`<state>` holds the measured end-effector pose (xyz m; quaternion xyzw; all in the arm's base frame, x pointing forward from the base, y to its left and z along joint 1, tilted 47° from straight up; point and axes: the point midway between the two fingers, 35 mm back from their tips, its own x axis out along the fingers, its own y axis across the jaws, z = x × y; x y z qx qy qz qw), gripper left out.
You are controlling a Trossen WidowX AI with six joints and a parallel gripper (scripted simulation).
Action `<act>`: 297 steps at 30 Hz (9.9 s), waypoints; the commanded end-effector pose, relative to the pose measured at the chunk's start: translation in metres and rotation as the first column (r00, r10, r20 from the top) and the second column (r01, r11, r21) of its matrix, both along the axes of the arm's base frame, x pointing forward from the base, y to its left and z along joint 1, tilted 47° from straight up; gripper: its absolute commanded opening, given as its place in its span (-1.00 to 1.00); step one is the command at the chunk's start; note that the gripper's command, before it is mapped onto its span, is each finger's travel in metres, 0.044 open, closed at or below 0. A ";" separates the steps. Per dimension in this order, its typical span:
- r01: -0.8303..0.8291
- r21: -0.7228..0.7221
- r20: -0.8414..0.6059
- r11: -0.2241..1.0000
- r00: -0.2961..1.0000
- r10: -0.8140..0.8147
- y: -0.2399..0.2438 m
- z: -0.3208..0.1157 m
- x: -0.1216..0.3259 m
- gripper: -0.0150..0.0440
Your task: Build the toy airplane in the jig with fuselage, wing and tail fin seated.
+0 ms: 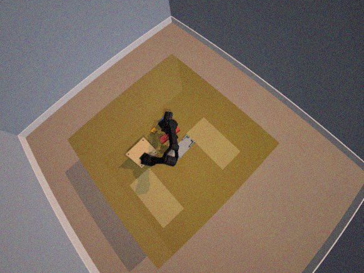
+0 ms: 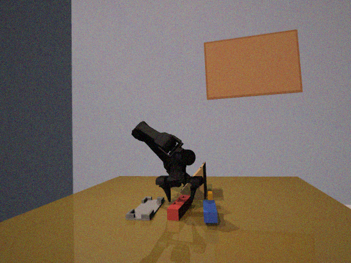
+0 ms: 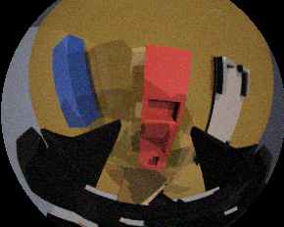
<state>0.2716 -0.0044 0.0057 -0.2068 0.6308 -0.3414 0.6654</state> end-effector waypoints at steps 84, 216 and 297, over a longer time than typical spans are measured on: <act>-0.002 -0.005 -0.014 1.000 1.000 0.002 0.070 0.071 0.000 -0.49; -0.088 -0.002 -0.100 0.996 0.991 0.088 -0.100 0.098 -0.016 1.00; -0.153 0.017 -0.161 0.988 0.975 0.154 0.084 -0.077 0.077 1.00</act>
